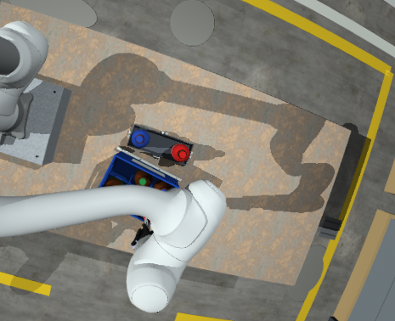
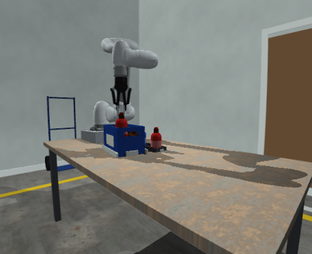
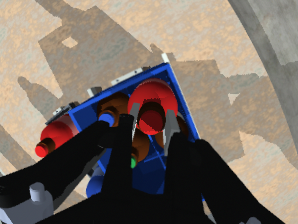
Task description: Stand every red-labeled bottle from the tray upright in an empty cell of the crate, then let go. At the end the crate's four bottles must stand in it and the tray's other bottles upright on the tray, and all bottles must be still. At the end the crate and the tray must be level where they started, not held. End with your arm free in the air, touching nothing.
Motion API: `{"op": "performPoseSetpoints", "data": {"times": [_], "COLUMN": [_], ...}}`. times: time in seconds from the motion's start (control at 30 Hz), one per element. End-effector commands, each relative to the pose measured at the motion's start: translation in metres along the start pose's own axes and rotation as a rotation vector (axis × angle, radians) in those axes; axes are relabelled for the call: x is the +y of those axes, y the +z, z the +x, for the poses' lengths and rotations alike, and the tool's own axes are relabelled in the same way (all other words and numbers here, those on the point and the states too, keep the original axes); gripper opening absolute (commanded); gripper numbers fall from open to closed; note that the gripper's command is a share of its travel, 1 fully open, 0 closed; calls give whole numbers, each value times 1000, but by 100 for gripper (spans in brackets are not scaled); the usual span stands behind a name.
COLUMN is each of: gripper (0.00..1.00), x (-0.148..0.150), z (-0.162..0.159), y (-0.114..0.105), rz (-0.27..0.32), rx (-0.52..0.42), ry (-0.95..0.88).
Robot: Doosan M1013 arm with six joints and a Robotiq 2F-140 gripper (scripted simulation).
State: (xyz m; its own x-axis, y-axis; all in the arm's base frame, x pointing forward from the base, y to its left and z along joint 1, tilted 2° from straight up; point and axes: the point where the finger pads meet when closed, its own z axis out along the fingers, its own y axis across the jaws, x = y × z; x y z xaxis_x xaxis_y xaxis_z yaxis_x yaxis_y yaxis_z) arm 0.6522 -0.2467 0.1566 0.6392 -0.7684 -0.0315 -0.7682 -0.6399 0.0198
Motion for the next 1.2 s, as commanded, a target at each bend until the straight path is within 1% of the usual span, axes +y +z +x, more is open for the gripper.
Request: {"op": "performPoseSetpoints", "data": {"times": [0.0,0.57,1.17], "gripper": [0,0,0], "x": [0,0,0], "z": [0,0,0], "y": [0,2,17], "rz": [0,0,0], "rx": [0,0,0], "ry": [0,0,0]}}
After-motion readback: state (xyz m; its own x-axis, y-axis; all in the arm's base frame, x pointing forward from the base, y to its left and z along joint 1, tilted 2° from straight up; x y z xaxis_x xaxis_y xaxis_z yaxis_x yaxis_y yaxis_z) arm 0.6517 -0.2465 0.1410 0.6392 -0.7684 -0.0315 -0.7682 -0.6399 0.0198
